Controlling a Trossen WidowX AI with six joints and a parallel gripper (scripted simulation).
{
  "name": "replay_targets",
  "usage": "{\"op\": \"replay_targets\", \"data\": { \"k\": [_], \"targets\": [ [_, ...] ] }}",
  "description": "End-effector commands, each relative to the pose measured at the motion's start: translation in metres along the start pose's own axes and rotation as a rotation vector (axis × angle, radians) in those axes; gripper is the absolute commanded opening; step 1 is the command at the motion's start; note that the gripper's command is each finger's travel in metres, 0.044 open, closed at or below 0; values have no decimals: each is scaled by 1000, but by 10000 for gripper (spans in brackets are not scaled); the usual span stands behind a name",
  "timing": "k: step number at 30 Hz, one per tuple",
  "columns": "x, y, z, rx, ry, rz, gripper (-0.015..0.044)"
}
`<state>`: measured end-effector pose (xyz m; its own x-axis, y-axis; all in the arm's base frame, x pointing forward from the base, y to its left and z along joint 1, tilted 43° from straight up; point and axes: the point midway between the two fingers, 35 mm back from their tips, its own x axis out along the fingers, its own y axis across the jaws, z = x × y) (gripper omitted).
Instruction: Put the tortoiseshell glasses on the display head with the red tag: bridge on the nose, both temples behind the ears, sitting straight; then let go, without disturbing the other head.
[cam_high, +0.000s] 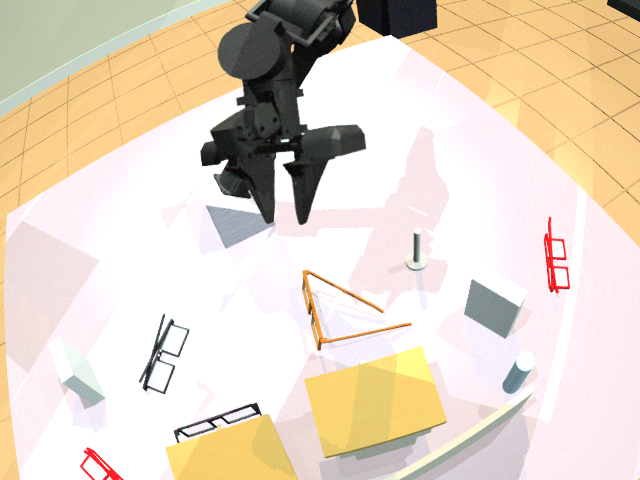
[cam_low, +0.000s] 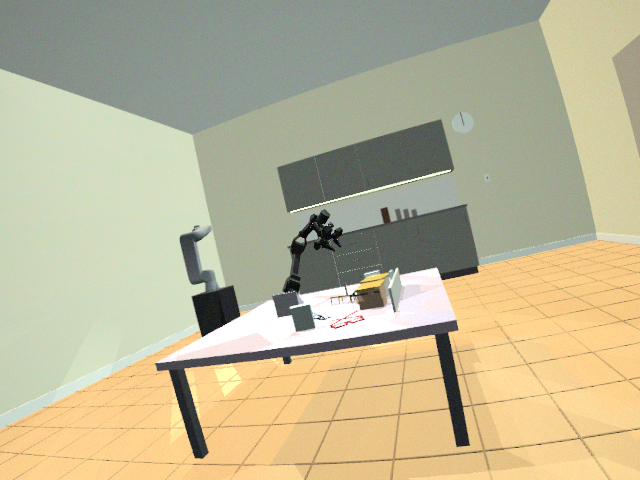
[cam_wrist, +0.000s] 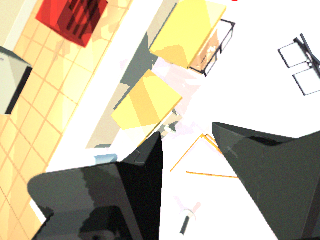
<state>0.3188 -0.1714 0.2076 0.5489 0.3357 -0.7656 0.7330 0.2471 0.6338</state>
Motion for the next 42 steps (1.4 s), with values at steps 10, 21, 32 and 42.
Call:
{"op": "replay_targets", "data": {
  "k": [10,21,32,42],
  "targets": [
    [173,-65,-108,-678,623,-77,200],
    [176,-59,-111,-688,632,-75,121],
    [178,-60,-112,-688,632,-75,120],
    [192,-65,-119,-688,632,-75,120]
  ]
}}
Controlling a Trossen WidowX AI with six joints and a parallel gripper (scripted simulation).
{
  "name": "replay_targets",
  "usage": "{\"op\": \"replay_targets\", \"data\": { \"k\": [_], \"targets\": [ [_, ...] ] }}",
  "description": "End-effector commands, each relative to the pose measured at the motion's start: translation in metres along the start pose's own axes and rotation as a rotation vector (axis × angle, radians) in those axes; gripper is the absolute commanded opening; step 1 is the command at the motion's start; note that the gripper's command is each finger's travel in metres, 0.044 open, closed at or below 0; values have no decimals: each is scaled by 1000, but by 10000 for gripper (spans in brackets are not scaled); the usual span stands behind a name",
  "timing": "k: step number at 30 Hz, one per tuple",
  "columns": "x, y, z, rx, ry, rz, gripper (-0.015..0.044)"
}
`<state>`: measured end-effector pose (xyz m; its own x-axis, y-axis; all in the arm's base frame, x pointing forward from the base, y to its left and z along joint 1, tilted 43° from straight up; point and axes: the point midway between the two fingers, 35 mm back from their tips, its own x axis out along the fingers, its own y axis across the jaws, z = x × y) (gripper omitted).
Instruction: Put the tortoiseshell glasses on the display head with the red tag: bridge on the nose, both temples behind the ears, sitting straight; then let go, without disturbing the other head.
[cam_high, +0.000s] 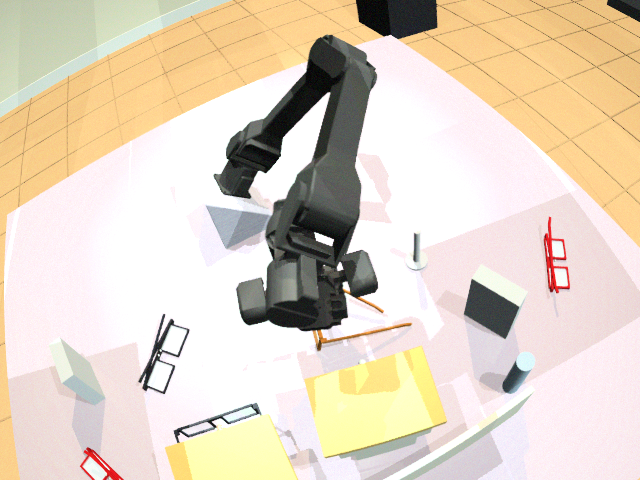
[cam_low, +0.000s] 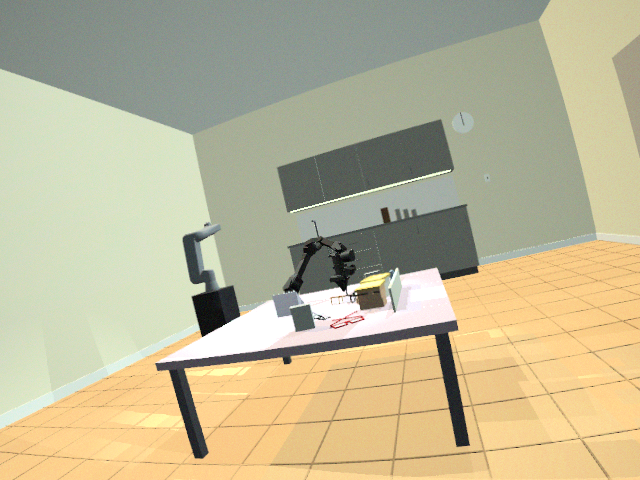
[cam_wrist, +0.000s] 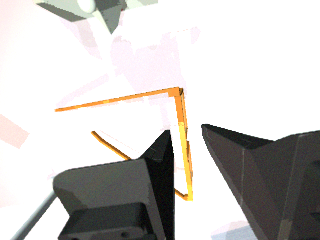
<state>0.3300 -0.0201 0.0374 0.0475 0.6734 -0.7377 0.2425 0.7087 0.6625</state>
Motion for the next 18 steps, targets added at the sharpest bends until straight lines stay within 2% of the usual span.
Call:
{"op": "replay_targets", "data": {
  "k": [1,18],
  "targets": [
    [9,0,-1,6,8,5,120],
    [37,-2,-2,6,8,7,120]
  ]
}}
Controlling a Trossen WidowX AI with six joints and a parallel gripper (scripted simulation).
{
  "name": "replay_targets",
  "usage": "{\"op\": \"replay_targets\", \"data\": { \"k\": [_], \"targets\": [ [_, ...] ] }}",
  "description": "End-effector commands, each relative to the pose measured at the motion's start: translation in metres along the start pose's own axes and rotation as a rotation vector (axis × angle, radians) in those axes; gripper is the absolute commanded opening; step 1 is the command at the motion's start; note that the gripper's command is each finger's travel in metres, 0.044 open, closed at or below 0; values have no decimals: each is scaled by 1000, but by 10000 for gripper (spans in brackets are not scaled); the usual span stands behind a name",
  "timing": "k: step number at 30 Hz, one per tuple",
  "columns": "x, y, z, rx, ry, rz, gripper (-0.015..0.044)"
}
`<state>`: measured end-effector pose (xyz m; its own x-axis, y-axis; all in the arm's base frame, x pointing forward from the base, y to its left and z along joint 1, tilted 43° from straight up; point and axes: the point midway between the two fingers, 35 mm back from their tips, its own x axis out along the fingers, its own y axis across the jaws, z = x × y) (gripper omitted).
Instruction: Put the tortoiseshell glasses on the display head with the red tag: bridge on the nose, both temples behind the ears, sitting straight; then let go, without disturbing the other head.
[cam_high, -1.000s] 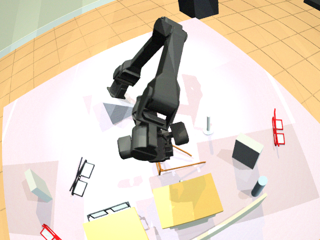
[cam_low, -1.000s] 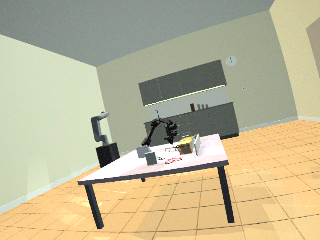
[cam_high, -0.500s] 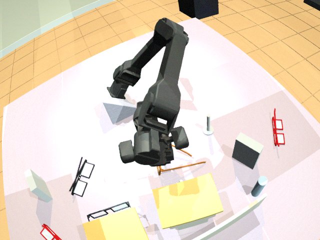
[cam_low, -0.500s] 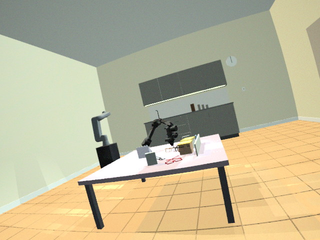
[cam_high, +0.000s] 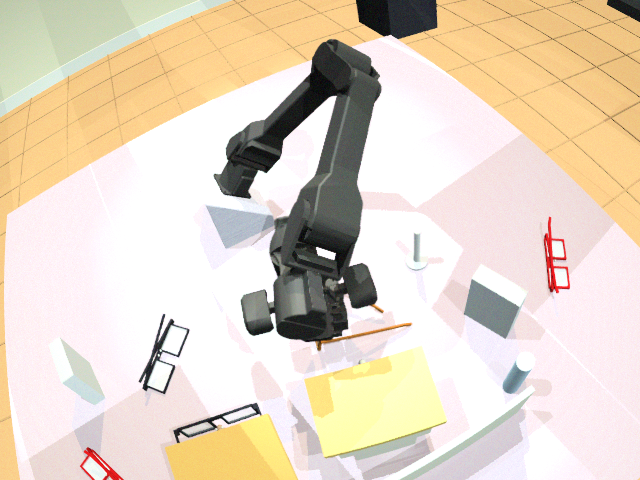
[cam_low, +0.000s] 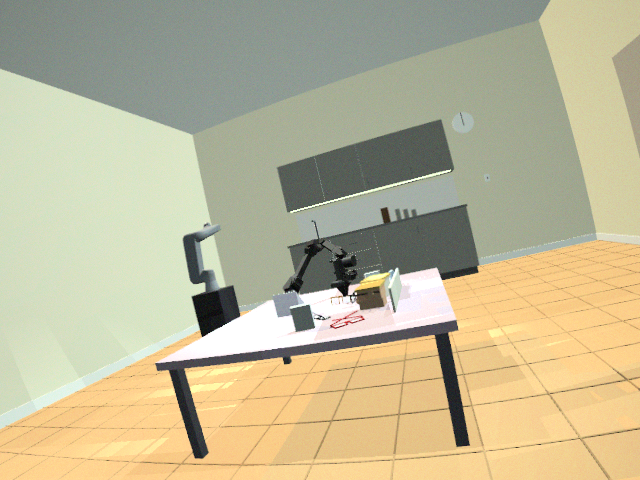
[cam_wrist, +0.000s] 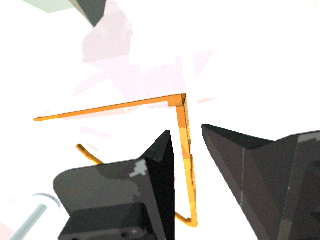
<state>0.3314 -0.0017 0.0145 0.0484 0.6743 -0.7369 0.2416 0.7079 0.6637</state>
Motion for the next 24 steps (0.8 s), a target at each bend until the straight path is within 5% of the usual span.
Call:
{"op": "replay_targets", "data": {
  "k": [1,21,24],
  "targets": [
    [9,0,-2,7,8,6,120],
    [19,6,-3,7,9,7,120],
    [18,2,-3,6,8,3,80]
  ]
}}
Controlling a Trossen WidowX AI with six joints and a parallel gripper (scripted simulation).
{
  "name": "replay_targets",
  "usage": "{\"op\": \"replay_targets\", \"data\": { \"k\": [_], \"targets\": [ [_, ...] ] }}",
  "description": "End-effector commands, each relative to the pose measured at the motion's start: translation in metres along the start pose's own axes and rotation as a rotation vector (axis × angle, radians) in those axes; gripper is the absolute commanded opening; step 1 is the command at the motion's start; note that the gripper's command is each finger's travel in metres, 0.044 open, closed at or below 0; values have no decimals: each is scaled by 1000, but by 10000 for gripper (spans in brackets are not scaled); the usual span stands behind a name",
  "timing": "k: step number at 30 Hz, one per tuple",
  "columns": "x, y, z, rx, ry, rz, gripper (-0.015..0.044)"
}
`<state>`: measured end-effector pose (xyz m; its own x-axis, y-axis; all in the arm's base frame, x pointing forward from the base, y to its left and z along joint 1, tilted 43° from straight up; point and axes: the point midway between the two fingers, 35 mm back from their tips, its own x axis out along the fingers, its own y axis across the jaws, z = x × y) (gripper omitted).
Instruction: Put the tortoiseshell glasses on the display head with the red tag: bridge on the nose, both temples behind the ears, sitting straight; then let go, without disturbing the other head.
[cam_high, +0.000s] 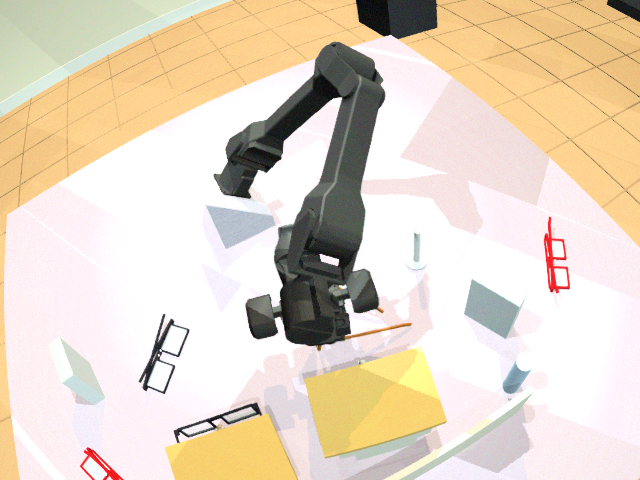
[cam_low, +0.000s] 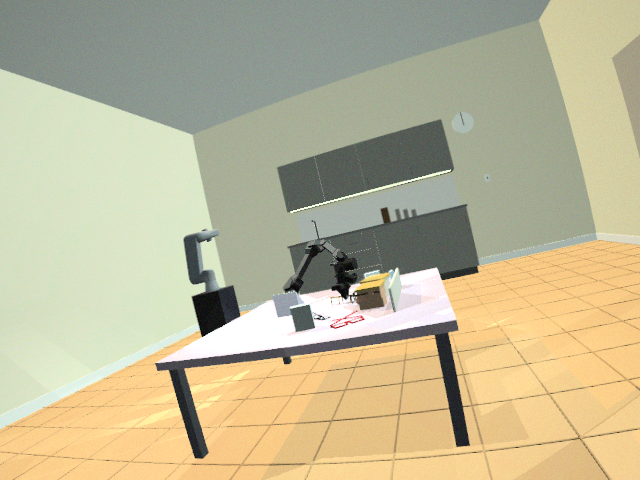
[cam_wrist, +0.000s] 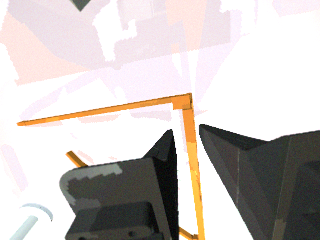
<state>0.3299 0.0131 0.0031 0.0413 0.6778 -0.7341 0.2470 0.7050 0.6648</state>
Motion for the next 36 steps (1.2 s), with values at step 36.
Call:
{"op": "replay_targets", "data": {
  "k": [36],
  "targets": [
    [-97,1,7,2,0,-1,0]
  ]
}}
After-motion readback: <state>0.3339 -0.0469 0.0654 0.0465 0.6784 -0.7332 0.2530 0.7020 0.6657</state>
